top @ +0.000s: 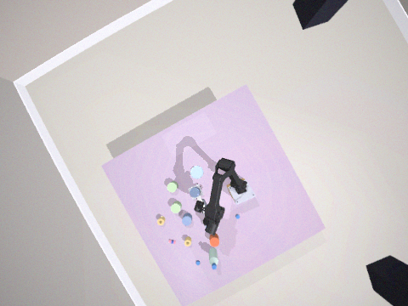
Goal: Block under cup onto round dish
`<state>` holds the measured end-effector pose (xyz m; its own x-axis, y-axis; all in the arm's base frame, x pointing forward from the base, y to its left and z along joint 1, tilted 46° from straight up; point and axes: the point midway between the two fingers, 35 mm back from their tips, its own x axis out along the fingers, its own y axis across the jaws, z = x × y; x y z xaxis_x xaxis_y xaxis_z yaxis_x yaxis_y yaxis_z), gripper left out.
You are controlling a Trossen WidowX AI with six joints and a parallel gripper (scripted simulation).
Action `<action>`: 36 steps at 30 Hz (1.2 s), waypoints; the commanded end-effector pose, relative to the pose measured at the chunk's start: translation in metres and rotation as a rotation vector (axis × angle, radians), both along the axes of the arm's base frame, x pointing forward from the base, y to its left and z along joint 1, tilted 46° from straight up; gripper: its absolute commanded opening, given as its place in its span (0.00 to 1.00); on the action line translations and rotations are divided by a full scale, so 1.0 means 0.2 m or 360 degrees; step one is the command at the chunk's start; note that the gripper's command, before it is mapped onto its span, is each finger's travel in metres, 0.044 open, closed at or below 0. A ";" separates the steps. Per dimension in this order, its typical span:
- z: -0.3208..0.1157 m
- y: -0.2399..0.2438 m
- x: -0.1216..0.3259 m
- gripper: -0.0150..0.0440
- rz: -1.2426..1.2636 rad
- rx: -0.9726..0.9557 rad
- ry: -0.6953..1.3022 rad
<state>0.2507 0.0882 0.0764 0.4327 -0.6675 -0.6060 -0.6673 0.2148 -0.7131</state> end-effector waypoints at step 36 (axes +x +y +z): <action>0.03 -0.57 0.31 1.00 0.0465 -0.0294 0.1311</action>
